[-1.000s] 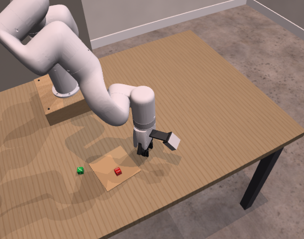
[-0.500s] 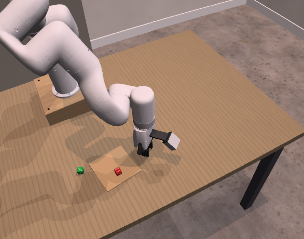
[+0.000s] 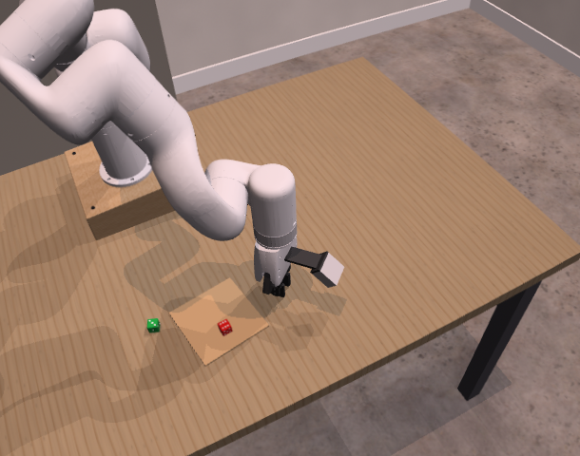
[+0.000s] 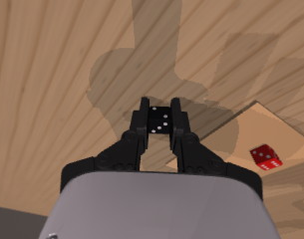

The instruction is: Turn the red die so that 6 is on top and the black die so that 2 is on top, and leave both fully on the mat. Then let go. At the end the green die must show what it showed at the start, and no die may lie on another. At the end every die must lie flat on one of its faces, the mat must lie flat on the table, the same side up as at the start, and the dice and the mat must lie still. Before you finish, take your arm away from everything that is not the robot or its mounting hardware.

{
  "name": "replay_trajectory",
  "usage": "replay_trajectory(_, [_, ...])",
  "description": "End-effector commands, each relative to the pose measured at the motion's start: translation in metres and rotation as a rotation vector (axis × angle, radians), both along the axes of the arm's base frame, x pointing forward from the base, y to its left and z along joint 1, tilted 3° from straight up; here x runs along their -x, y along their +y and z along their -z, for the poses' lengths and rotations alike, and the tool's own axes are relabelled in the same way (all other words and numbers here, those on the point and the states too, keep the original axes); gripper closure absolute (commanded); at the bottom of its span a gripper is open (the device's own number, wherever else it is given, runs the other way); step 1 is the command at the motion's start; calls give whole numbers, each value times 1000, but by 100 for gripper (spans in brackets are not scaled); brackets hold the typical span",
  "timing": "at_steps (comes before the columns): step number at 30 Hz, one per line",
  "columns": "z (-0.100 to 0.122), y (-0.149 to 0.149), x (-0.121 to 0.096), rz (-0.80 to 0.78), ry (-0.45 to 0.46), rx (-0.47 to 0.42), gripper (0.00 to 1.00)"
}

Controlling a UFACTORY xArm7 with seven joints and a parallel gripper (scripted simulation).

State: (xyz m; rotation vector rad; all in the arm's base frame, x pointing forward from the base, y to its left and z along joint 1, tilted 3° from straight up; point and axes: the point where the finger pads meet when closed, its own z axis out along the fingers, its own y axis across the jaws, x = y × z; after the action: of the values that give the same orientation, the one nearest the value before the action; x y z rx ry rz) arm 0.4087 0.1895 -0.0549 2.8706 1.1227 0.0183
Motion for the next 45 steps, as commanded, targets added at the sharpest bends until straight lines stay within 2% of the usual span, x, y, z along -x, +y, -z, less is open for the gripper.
replay_trajectory(1, [-1,1,-1,-1,-3,-1,85])
replay_trajectory(35, [-3,1,-1,-1,-3,-1,85])
replay_trajectory(39, [-18,2,-1,-1,-3,-1,85])
replay_trajectory(45, [-62,4,1,-1,-3,-1,85])
